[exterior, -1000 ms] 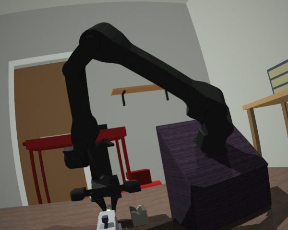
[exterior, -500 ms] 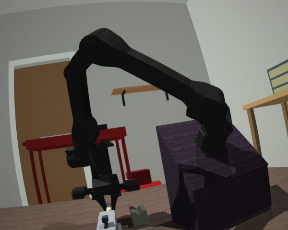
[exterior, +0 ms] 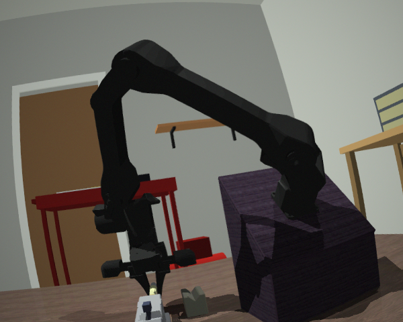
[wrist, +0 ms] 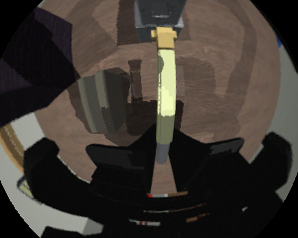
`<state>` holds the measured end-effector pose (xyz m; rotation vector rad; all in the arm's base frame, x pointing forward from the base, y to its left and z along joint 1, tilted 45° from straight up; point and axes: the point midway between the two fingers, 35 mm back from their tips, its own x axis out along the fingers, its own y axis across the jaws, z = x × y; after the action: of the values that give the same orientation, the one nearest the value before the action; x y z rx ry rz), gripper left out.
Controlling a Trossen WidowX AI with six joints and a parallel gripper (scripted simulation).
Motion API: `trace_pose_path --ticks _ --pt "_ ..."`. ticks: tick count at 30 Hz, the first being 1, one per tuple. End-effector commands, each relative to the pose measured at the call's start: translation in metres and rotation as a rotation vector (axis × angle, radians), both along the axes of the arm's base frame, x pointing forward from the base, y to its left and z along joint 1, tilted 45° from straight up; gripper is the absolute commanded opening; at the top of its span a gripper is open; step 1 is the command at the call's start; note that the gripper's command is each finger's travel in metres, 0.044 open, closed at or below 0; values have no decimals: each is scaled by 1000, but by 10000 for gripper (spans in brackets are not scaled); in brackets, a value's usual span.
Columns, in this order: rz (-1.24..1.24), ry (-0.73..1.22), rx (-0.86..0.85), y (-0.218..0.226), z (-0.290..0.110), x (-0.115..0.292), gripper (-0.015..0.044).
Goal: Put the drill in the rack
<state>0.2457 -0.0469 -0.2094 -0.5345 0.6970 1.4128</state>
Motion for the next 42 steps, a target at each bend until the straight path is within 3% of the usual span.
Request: trace_pose_path --ticks 1,42 --pt "-1 -4 -4 -2 2 0 0" --pt "-1 -4 -4 -6 11 -4 0"
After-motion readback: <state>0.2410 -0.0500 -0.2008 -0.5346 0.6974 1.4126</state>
